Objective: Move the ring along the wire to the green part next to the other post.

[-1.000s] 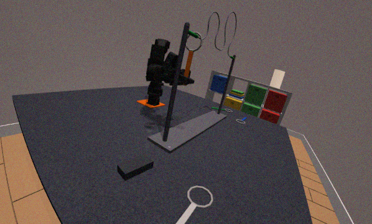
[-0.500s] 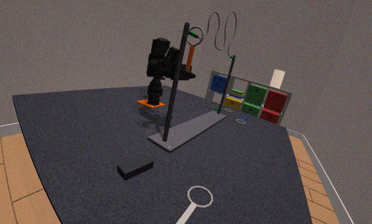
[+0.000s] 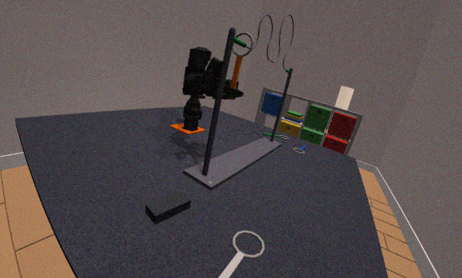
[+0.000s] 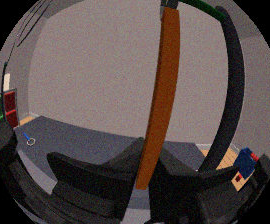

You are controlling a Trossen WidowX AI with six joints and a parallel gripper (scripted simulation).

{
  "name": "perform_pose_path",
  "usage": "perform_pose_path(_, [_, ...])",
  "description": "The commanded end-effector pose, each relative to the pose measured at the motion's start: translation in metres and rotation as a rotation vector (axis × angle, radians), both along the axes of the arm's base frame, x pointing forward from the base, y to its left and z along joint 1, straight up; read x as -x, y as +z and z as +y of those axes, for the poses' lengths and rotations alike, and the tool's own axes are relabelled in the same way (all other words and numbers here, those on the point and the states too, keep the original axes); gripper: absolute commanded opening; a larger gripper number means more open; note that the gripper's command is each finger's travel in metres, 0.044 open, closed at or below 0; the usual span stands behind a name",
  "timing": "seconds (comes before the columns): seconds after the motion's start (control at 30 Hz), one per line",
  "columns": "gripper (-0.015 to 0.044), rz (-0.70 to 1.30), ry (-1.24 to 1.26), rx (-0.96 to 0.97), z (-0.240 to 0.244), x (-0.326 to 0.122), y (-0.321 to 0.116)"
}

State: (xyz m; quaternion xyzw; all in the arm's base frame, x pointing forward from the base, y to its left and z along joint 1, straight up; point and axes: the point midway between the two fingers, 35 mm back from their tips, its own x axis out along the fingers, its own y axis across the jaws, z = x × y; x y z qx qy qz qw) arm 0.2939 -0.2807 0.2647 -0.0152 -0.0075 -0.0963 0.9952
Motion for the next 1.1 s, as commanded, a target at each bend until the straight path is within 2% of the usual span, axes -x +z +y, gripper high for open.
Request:
perform_pose_path(0.0, [-0.015,-0.001,-0.002,-0.005,0.004,0.0,0.0])
perform_pose_path(1.07, [-0.015,-0.014,0.001,-0.075,0.044,-0.009,0.0])
